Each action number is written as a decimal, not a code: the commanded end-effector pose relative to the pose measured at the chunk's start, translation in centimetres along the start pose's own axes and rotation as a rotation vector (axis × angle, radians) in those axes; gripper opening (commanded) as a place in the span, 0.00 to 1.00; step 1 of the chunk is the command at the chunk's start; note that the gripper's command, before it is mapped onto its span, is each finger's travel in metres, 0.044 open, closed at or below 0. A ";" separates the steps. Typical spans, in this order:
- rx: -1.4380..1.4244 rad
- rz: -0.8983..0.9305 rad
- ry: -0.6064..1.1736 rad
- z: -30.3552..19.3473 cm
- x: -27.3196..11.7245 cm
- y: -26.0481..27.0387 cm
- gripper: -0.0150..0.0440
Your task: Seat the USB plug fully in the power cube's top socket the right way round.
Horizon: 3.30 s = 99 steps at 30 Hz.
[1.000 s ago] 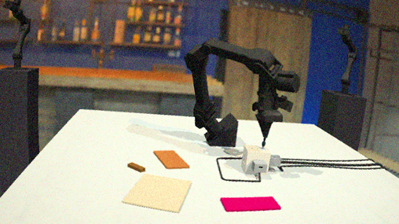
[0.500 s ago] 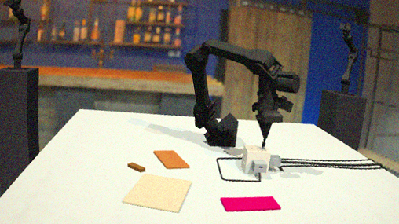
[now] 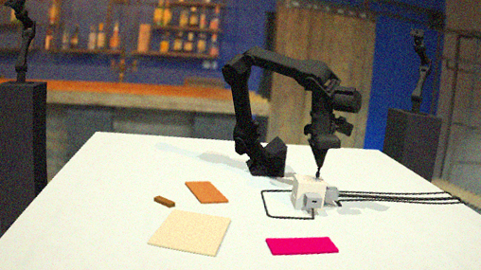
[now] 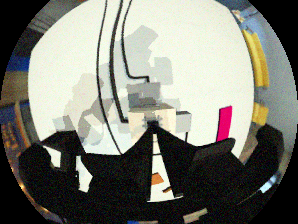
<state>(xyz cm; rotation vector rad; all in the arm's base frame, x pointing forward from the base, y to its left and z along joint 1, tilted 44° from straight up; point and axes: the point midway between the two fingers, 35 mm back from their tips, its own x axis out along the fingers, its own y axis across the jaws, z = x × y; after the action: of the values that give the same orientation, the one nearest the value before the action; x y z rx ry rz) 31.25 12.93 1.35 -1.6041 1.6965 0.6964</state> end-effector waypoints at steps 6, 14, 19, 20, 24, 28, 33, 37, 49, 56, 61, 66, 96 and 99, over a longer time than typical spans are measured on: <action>-0.004 -0.002 0.000 0.0 0.1 0.0 0.25; -0.004 -0.002 0.000 0.0 0.2 0.0 0.25; -0.004 -0.002 0.000 0.0 0.3 0.0 0.25; -0.004 -0.002 0.000 0.0 0.3 0.0 0.25; -0.004 -0.002 0.000 0.0 0.3 0.0 0.25; -0.004 -0.002 0.000 0.0 0.4 0.0 0.25; -0.004 -0.002 0.000 0.0 0.4 0.0 0.25; -0.004 -0.002 0.000 0.0 0.5 0.0 0.25; -0.004 -0.002 0.000 -0.1 0.6 0.0 0.25; -0.004 -0.002 0.000 -0.1 0.7 0.0 0.25; -0.004 -0.002 0.000 -0.1 0.8 0.0 0.25; -0.004 -0.002 0.000 -0.1 0.8 0.0 0.25; -0.004 -0.002 0.000 -0.1 0.9 0.0 0.25; -0.004 -0.002 0.000 -0.1 0.9 0.0 0.25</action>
<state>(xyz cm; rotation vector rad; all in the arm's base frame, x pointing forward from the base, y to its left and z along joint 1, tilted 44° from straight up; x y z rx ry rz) 31.24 12.55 0.77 -1.6052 1.6893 0.7003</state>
